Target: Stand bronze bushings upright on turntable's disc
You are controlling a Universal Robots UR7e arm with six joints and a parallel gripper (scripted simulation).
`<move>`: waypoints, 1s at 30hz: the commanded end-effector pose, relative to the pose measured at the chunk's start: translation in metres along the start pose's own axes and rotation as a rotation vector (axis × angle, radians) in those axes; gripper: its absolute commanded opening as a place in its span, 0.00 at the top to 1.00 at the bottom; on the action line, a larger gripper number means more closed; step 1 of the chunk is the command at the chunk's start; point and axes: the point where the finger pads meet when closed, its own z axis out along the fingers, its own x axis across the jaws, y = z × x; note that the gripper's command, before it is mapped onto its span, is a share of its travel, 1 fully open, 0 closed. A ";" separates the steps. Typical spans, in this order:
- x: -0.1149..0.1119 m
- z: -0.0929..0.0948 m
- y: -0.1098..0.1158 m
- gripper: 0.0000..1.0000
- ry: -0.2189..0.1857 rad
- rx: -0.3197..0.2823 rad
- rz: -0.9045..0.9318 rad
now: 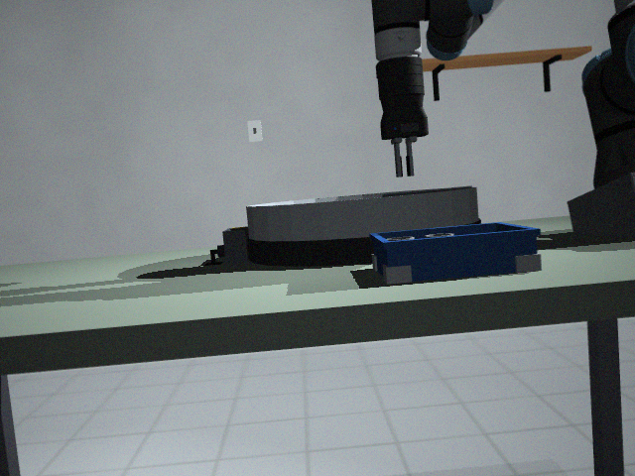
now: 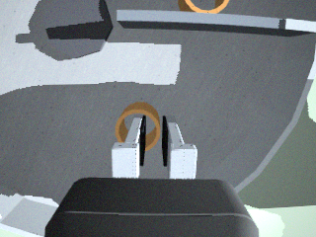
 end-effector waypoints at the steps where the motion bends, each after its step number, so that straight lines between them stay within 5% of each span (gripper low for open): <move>1: -0.004 0.000 0.027 0.64 -0.001 0.001 0.001; 3: -0.004 0.000 0.027 0.64 -0.001 0.001 0.001; 6: -0.008 0.000 0.057 0.64 -0.001 0.001 0.001; 18: -0.030 0.000 0.214 0.64 -0.001 0.001 0.001; 20: -0.030 0.000 0.214 0.64 -0.001 0.001 0.001; 25: -0.037 -0.001 0.268 0.64 -0.001 0.001 0.001; 30: -0.040 0.000 0.292 0.64 -0.001 0.001 0.001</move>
